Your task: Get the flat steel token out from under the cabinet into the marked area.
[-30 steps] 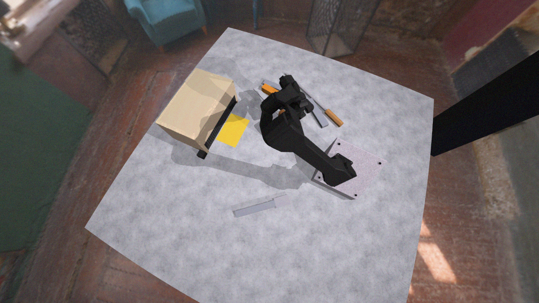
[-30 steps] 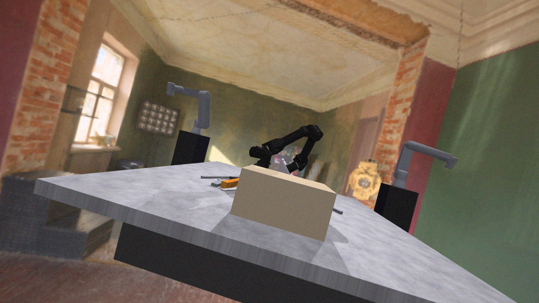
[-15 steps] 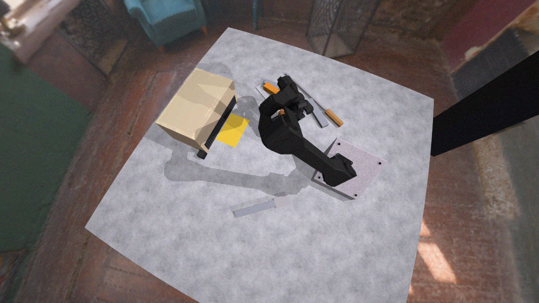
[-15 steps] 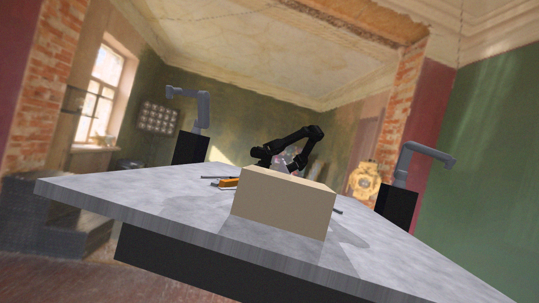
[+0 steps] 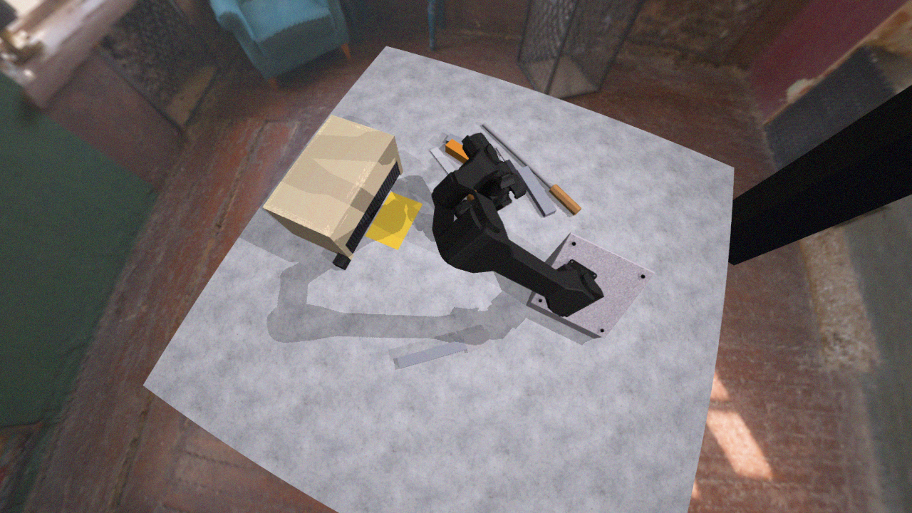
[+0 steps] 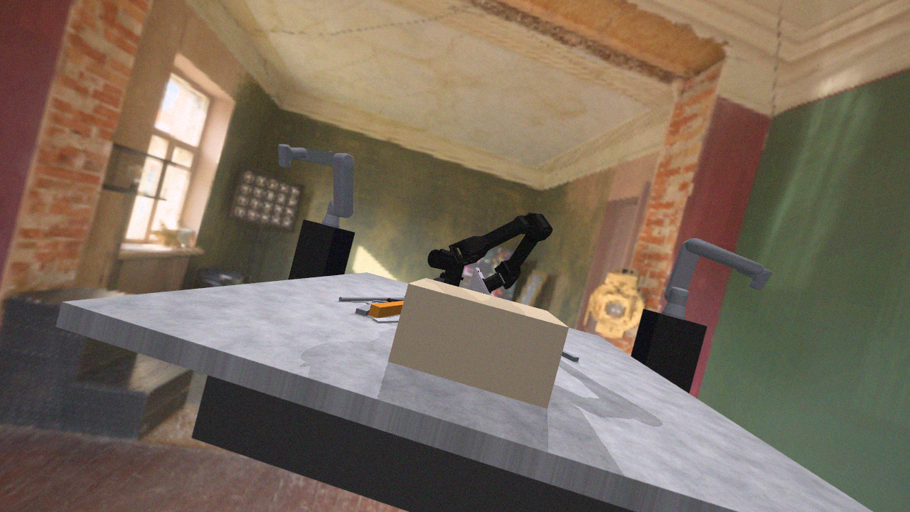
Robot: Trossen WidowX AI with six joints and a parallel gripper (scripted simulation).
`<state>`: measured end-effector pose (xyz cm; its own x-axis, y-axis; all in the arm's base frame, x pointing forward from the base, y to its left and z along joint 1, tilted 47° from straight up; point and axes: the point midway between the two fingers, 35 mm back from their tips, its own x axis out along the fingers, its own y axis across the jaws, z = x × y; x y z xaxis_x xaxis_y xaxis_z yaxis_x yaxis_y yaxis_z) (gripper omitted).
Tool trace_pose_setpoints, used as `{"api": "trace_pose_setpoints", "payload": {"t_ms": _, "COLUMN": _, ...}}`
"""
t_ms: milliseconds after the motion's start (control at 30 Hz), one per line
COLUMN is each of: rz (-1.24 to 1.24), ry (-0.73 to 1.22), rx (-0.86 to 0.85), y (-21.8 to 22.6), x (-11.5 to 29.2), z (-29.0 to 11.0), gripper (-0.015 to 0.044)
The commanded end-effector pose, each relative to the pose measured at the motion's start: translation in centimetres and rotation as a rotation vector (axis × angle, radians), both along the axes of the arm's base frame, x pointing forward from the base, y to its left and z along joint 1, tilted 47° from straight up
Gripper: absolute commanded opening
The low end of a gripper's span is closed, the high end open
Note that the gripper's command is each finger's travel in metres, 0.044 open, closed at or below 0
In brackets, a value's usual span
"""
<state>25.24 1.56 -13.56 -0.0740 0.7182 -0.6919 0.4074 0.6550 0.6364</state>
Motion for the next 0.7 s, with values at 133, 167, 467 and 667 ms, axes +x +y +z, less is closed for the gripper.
{"api": "trace_pose_setpoints", "payload": {"t_ms": 133, "rz": -0.002, "ry": -0.001, "rx": 0.004, "y": 0.8, "x": 0.1, "z": 1.0, "gripper": 0.0}}
{"api": "trace_pose_setpoints", "payload": {"t_ms": 167, "rz": -0.002, "ry": -0.001, "rx": 0.004, "y": 0.9, "x": 0.1, "z": 1.0, "gripper": 0.0}}
{"api": "trace_pose_setpoints", "payload": {"t_ms": 467, "rz": -0.003, "ry": 0.0, "rx": 0.005, "y": 1.7, "x": 0.3, "z": 1.8, "gripper": 0.0}}
{"api": "trace_pose_setpoints", "payload": {"t_ms": 667, "rz": -0.004, "ry": 0.0, "rx": 0.005, "y": 2.2, "x": 0.4, "z": 2.3, "gripper": 0.0}}
